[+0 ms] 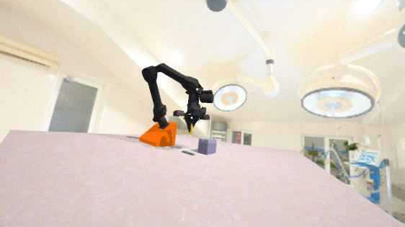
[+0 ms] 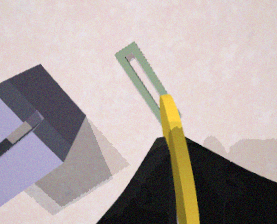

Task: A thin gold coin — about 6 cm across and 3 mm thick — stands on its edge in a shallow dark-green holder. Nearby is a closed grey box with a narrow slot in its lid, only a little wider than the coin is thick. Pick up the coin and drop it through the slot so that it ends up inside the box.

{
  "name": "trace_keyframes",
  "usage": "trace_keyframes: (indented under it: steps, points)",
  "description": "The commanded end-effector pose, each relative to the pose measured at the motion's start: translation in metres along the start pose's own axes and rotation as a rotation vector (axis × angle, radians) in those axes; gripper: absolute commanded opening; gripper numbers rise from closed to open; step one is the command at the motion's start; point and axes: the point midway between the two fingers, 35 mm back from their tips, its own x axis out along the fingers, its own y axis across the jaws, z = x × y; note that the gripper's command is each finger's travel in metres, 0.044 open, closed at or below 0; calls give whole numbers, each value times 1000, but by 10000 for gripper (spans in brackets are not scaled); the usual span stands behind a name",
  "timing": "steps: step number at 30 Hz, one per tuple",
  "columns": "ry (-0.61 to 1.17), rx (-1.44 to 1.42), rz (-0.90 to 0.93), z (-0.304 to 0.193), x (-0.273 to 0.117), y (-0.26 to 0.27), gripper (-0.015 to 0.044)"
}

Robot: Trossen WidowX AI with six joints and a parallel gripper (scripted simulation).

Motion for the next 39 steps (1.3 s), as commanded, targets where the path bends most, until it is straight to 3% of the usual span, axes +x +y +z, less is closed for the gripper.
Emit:
trace_keyframes:
  steps: [1, 29, 39]
  points:
    - [5, 125, 1, -1, 0, -1, 0]
    - [5, 1078, -2, 0, 0, -8, 0]
    - [6, 1101, -1, 1, -1, 0, 0]
